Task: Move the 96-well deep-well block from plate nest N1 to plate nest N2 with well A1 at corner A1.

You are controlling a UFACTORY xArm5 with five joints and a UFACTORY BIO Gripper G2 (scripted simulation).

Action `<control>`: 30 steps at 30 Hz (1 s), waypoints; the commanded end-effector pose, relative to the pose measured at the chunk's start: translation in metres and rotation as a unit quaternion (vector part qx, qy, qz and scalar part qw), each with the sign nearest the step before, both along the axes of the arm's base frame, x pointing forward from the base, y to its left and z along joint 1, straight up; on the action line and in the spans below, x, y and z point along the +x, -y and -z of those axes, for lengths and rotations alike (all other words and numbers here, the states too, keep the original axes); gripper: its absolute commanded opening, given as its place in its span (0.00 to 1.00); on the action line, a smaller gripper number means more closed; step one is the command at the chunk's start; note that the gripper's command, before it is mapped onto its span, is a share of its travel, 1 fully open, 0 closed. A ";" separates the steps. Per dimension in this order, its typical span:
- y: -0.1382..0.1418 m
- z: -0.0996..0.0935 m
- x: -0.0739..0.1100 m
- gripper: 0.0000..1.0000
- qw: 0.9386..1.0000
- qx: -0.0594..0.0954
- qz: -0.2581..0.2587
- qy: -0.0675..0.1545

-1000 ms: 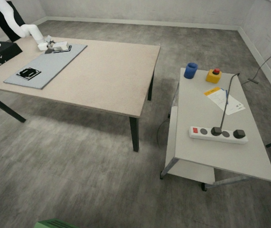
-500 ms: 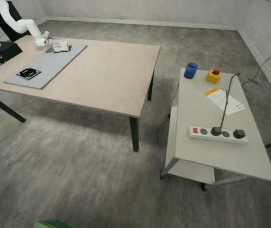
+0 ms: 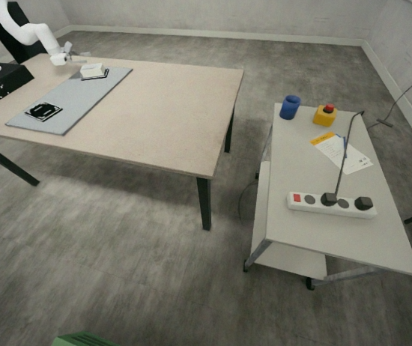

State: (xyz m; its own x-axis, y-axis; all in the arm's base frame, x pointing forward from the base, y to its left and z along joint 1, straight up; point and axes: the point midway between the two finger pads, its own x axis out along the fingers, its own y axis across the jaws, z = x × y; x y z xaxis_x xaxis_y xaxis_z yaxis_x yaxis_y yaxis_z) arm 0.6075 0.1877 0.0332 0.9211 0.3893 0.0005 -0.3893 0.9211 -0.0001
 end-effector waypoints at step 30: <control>0.050 -0.046 -0.018 0.37 0.977 -0.001 0.215 0.002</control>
